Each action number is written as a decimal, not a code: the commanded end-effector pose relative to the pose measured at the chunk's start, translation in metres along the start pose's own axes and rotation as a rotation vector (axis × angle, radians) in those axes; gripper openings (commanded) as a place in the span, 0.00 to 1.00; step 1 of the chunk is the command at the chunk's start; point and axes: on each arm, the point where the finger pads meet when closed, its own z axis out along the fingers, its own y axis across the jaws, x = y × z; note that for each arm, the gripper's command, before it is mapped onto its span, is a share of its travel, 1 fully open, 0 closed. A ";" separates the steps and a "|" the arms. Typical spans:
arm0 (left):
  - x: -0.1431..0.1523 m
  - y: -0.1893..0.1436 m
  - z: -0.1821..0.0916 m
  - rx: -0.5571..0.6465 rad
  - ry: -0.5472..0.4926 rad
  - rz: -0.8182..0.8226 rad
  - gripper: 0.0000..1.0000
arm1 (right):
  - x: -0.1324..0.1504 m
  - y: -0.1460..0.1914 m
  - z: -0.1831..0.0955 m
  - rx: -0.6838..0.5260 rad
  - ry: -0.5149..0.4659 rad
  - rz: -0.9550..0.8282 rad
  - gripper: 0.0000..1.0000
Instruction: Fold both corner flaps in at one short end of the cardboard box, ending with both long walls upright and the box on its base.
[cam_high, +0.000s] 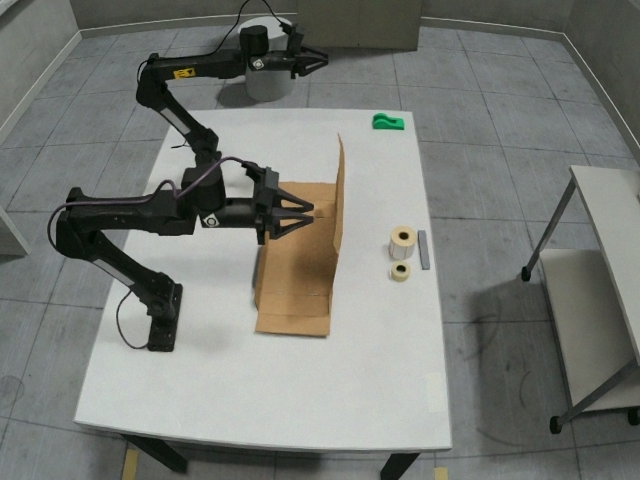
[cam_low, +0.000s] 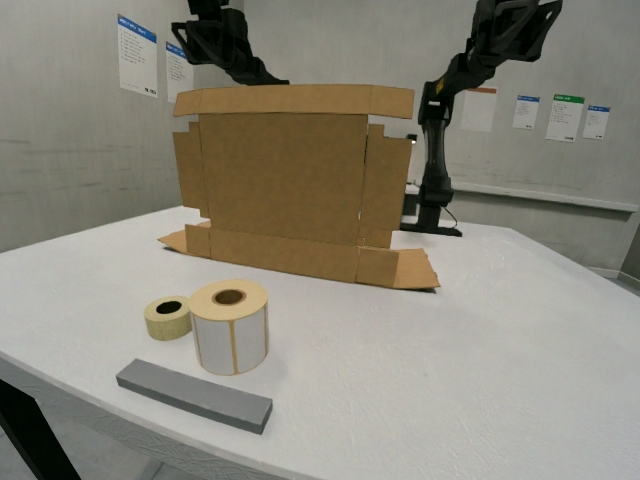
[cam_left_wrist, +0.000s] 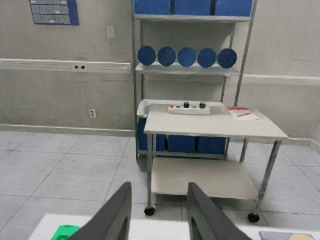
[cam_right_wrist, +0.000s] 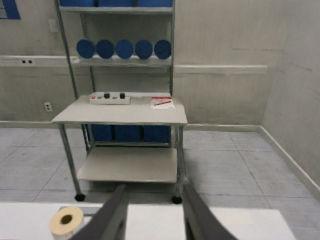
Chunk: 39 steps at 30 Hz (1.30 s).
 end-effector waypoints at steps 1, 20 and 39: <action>-0.009 0.000 -0.002 0.002 -0.024 -0.001 0.30 | -0.007 0.000 -0.002 -0.001 -0.020 -0.002 0.30; -0.002 -0.004 -0.002 0.020 0.005 0.025 0.27 | -0.005 0.004 -0.001 -0.025 -0.020 -0.015 0.30; 0.197 -0.137 -0.029 0.665 0.557 0.584 0.27 | 0.087 0.007 -0.001 -0.390 0.121 -0.205 0.30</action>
